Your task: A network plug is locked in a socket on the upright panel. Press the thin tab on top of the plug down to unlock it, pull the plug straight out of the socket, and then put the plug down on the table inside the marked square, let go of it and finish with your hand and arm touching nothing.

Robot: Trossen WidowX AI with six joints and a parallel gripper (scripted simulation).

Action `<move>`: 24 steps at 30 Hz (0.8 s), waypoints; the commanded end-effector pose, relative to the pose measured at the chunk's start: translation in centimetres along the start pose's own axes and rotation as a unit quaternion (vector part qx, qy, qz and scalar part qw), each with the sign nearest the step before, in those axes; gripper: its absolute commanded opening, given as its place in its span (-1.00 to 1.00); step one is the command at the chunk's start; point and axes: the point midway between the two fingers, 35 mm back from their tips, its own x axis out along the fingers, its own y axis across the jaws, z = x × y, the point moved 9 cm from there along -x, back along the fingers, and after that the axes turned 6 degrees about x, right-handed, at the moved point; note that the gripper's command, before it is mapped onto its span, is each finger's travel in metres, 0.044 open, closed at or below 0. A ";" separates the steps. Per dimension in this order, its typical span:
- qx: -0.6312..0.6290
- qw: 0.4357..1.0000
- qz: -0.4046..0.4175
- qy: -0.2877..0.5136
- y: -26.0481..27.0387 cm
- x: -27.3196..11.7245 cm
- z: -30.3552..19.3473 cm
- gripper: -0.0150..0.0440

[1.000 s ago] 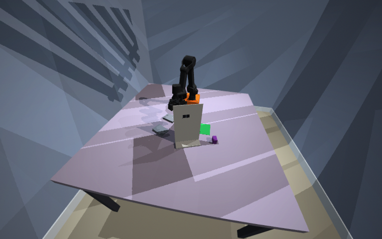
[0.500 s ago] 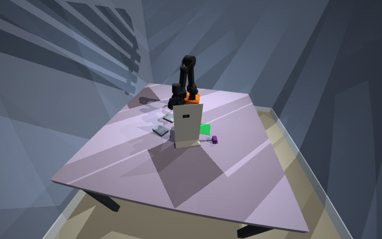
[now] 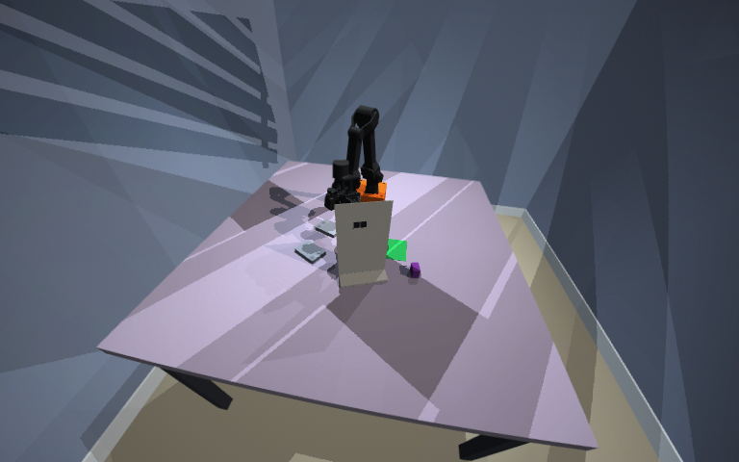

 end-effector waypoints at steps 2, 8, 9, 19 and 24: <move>0.002 1.000 0.000 0.000 0.0 -0.5 -0.1 -0.49; 0.002 1.000 -0.001 0.000 -0.1 -0.9 -0.2 -0.49; 0.002 1.000 -0.001 0.000 -0.1 -1.0 -0.2 -0.49; 0.002 1.000 -0.001 0.000 -0.1 -1.7 -0.4 -0.49; 0.002 1.000 -0.001 0.000 -0.1 -2.1 -0.5 -0.49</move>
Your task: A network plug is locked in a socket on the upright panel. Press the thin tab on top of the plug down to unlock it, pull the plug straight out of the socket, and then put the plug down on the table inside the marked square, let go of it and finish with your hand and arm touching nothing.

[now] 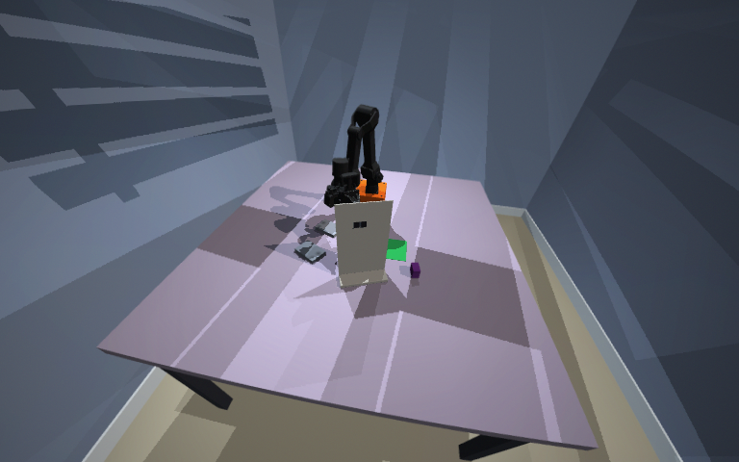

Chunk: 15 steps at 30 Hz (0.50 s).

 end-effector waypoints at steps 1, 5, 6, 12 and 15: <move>0.002 1.000 0.000 0.000 0.0 -0.4 -0.1 -0.49; 0.002 1.000 -0.001 0.000 0.0 -0.7 -0.2 -0.49; 0.002 1.000 -0.001 0.000 -0.1 -0.7 -0.2 -0.49; 0.002 1.000 -0.001 0.000 -0.1 -1.2 -0.3 -0.49; 0.000 1.000 0.000 0.000 0.3 -1.0 -0.2 -0.49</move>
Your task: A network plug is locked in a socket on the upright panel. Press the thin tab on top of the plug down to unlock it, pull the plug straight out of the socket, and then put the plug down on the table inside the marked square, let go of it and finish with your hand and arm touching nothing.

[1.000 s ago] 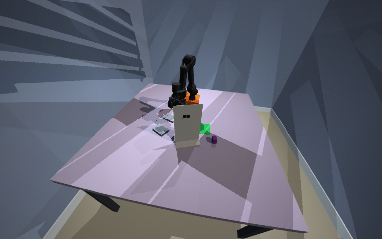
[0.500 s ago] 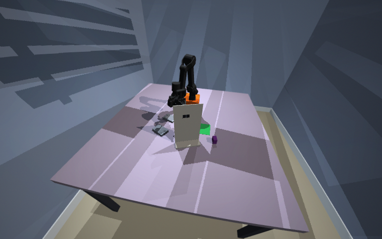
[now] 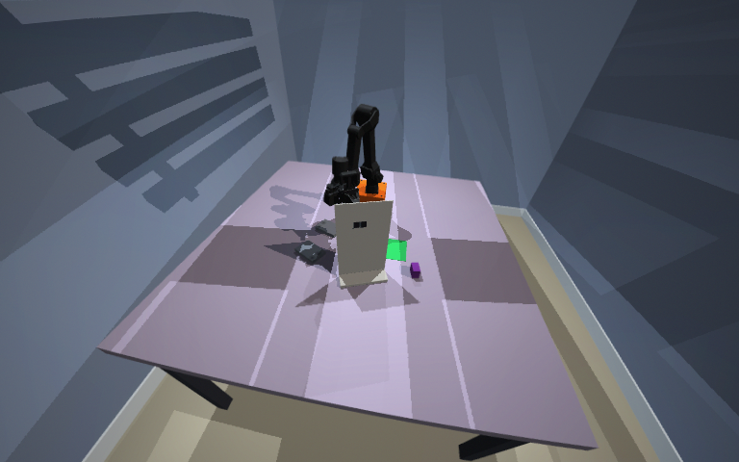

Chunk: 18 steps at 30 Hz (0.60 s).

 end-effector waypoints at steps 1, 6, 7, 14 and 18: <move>-0.001 1.000 0.000 0.001 0.4 -0.1 0.0 -0.49; 0.000 1.000 0.000 0.001 1.4 -0.4 -0.1 -0.49; 0.000 1.000 0.000 0.001 1.6 -0.4 -0.1 -0.49; 0.000 1.000 0.000 0.001 2.9 -0.8 -0.3 -0.49; 0.000 1.000 0.000 0.001 3.7 -1.1 -0.5 -0.49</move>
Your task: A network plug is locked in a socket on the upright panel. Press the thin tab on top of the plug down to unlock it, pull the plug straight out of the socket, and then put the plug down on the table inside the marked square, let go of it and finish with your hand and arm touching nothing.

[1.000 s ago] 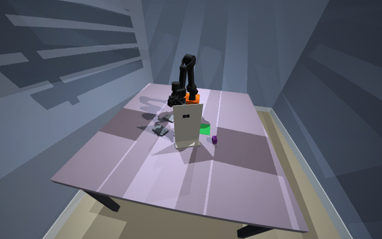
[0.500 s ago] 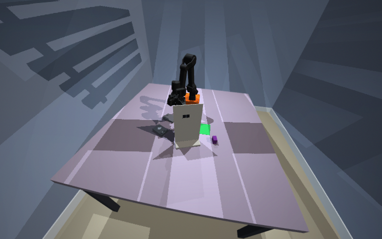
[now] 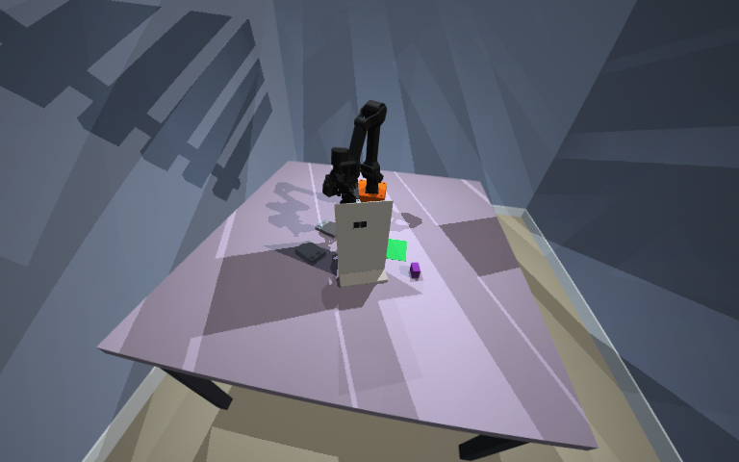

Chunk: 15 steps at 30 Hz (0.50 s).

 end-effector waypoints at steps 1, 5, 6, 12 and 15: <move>0.001 1.000 0.000 0.001 0.7 -0.3 -0.1 -0.49; 0.002 1.000 0.000 0.001 1.5 -0.6 -0.4 -0.49; 0.002 1.000 0.000 0.001 1.7 -0.6 -0.4 -0.49; 0.002 1.000 -0.001 0.001 2.7 -1.1 -0.8 -0.49; 0.003 1.000 -0.001 0.000 2.8 -1.1 -0.9 -0.49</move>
